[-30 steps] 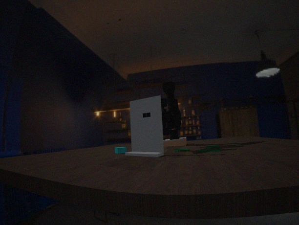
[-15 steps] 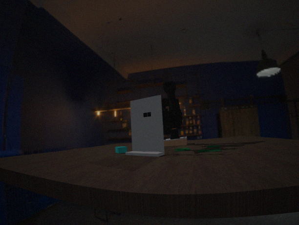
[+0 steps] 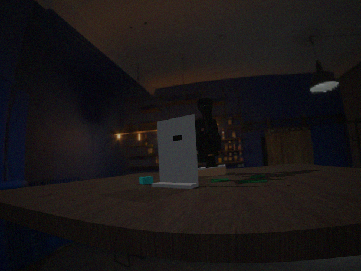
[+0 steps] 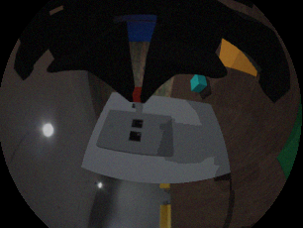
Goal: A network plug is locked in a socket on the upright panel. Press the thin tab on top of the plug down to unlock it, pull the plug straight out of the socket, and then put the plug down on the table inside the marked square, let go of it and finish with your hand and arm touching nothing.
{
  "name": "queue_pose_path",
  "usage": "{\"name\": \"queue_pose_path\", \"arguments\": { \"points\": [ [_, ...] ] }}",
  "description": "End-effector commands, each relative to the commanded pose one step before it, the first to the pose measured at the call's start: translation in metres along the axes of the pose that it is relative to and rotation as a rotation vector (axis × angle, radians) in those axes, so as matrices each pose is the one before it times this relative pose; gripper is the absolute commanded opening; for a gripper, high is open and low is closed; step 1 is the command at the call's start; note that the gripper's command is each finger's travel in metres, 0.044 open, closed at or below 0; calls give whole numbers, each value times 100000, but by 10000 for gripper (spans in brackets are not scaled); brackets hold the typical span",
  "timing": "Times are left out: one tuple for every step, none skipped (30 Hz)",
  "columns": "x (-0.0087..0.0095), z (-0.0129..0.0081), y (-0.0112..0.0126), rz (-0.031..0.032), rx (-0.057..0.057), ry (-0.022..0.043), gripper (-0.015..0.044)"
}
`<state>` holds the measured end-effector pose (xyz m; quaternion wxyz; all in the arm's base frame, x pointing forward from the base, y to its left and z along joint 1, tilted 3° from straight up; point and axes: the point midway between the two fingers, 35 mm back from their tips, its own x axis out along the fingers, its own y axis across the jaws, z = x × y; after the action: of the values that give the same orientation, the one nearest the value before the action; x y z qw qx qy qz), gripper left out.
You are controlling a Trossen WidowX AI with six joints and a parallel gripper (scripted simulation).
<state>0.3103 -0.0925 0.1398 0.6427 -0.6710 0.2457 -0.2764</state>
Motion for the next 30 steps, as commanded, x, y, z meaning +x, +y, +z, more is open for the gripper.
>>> {"name": "queue_pose_path", "arguments": {
  "points": [
    [-467, -132, 83, 372, -427, 15, 0],
    [-69, -16, 1, 33, -1, -1, 0],
    [-70, -16, 1, 33, -1, -1, 0],
    [-69, -15, 1, 33, -1, -1, 0],
    [-70, -16, 1, 33, -1, -1, 0],
    [-68, -15, 1, 32, -1, -1, 0],
    [-69, -16, 1, 33, -1, -1, 0],
    [-68, -15, 1, 32, -1, -1, 0],
    [-69, -15, 1, 32, -1, -1, 0],
    [-68, -15, 1, 31, -1, -1, 0],
    [-69, -15, 1, 32, -2, -1, 0],
    [-67, -15, 1, 31, -1, -1, 0],
    [-69, -15, 1, 31, -2, -1, 0],
    [-67, -14, 1, 30, -1, -1, 0],
    [-69, -15, 1, 31, -2, -1, 0],
    [-67, -14, 1, 29, -1, -1, 0],
    [-68, -15, 1, 30, -2, -1, 0],
    [-67, -14, 1, 29, -1, -1, 0],
    [-68, -15, 1, 30, -2, -1, 0],
    [-67, -14, 1, 28, -2, -1, 0],
    [-68, -14, 1, 29, -2, -1, 0],
    [-67, -14, 1, 28, -2, -1, 0],
    [-68, -14, 1, 28, -2, -1, 0],
    [406, 125, -101, -303, 154, -135, 0],
    [-12, 9, -69, -7, -1, 2, 0],
    [-20, 14, -114, -12, -2, 3, 0],
    [-25, 16, -139, -14, -3, 4, 0],
    [-26, 14, -139, -14, -3, 4, 0],
    [-27, 13, -140, -14, -3, 4, 0],
    [-29, 11, -140, -14, -3, 4, 0]
  ]
}}
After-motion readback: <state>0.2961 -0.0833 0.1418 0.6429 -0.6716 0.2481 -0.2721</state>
